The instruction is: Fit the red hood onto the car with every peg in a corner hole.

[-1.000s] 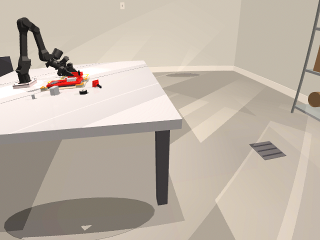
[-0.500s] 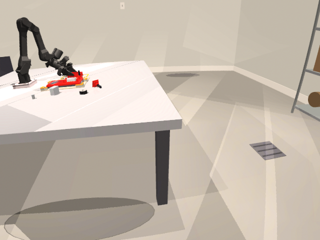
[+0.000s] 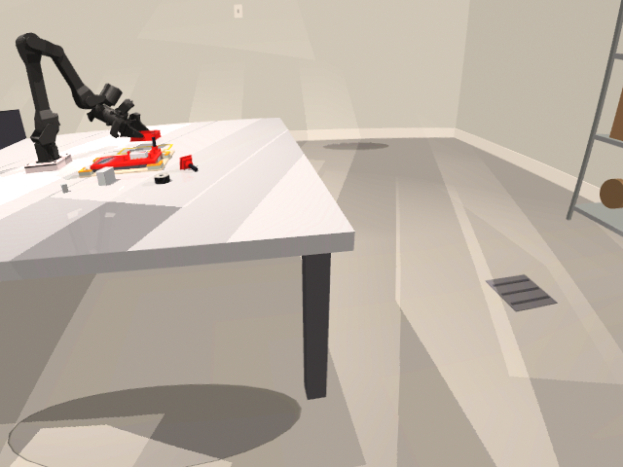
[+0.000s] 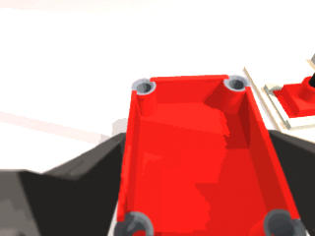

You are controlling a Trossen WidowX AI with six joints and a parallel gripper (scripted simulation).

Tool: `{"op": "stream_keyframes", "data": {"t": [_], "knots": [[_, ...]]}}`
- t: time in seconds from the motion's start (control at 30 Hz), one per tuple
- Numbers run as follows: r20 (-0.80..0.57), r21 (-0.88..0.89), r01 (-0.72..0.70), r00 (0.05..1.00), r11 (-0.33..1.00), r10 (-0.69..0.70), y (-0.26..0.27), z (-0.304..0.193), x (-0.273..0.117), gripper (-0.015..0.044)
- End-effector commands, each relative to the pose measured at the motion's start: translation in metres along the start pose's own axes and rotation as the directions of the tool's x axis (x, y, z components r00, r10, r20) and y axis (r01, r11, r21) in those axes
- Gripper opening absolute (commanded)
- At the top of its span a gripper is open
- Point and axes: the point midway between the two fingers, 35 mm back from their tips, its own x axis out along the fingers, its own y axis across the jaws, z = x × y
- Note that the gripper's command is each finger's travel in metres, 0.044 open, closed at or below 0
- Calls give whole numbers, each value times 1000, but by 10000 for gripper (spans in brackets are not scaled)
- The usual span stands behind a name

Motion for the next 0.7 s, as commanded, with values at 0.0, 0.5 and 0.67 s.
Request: {"op": "stream_keyframes", "data": {"t": [0.0,0.5,0.67], "knots": [[4,7,-2,1000,1000,2,1,11,-6,0],[4,-14,-3,1000,1000,3,-2,31,-20,0],[4,-118,-2,1000,993,3,-2,30,-19,0]]}}
